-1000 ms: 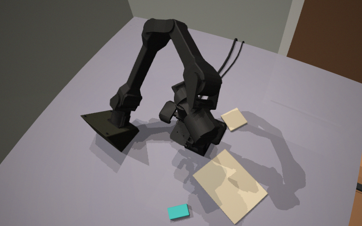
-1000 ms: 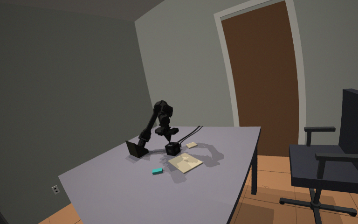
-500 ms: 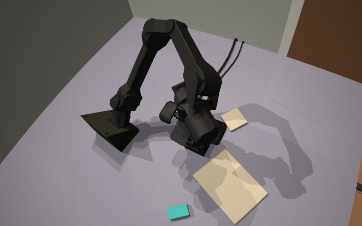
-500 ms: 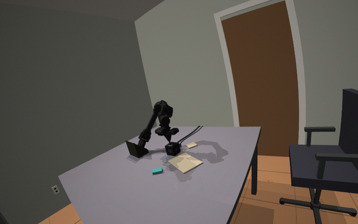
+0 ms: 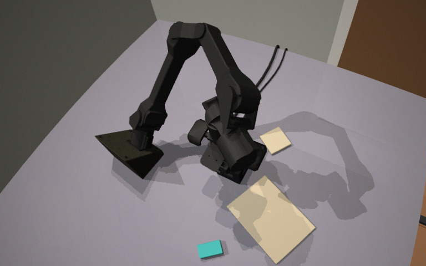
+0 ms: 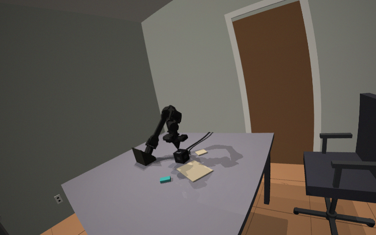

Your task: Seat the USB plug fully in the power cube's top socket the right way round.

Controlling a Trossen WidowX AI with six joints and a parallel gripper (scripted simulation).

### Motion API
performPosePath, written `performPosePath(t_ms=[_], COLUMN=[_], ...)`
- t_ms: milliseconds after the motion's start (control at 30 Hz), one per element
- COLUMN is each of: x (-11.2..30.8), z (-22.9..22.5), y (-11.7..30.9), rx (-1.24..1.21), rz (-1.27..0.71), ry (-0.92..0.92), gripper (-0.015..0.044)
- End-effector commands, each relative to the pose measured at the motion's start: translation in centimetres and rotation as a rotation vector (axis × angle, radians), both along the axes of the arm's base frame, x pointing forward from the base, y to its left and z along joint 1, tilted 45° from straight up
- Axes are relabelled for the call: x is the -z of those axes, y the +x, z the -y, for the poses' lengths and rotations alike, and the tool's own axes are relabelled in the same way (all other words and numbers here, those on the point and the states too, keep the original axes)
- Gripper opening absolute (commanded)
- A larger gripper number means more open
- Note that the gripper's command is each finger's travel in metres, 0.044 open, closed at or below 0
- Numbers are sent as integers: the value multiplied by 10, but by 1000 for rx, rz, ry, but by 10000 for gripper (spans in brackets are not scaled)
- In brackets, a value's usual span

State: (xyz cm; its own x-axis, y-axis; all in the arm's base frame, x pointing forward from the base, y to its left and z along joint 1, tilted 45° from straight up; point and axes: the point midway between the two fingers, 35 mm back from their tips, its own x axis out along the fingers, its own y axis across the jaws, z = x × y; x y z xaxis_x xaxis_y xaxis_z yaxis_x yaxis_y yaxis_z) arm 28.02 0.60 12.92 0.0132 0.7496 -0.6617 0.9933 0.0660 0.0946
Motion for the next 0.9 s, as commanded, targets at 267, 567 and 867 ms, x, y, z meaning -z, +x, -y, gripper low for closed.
performPosePath(t_ms=[267,567,867], x=[1,2,3], z=[-2,-2,-3], y=[0,0,0], rx=[3,3,3], rz=[0,0,0], ry=[3,3,3], gripper=[0,0,0])
